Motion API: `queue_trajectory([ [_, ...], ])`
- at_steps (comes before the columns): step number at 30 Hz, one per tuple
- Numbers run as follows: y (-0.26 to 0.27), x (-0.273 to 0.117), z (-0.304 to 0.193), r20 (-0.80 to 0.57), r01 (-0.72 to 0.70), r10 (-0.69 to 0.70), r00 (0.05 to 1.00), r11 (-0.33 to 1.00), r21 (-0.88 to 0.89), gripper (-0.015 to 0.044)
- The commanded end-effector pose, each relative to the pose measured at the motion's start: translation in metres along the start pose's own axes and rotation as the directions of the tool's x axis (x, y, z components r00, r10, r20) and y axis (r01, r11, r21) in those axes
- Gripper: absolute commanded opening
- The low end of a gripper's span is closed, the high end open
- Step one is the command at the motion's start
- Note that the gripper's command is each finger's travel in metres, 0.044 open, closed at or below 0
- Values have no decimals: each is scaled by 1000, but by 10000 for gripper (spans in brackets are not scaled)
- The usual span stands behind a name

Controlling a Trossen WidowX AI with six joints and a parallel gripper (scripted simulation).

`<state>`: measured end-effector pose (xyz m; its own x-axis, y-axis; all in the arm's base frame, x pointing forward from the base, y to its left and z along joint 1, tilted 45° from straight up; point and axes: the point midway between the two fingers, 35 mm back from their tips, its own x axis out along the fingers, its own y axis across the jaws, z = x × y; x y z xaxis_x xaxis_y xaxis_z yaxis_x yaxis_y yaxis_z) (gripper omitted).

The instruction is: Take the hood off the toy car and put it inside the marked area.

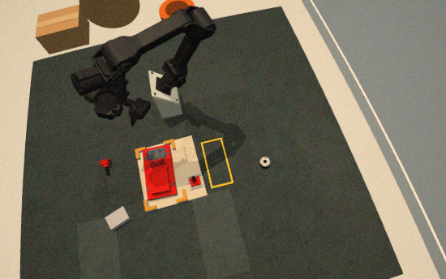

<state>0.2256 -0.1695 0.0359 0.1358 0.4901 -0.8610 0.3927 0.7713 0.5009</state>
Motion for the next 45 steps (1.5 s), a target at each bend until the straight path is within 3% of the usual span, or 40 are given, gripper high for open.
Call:
queue_trajectory([
  [1,24,29,22,-50,-39,33,998,991,-124,440],
  [16,125,171,45,-325,-275,128,937,843,-461,440],
  [45,131,187,40,-327,-278,128,936,841,-464,440],
])
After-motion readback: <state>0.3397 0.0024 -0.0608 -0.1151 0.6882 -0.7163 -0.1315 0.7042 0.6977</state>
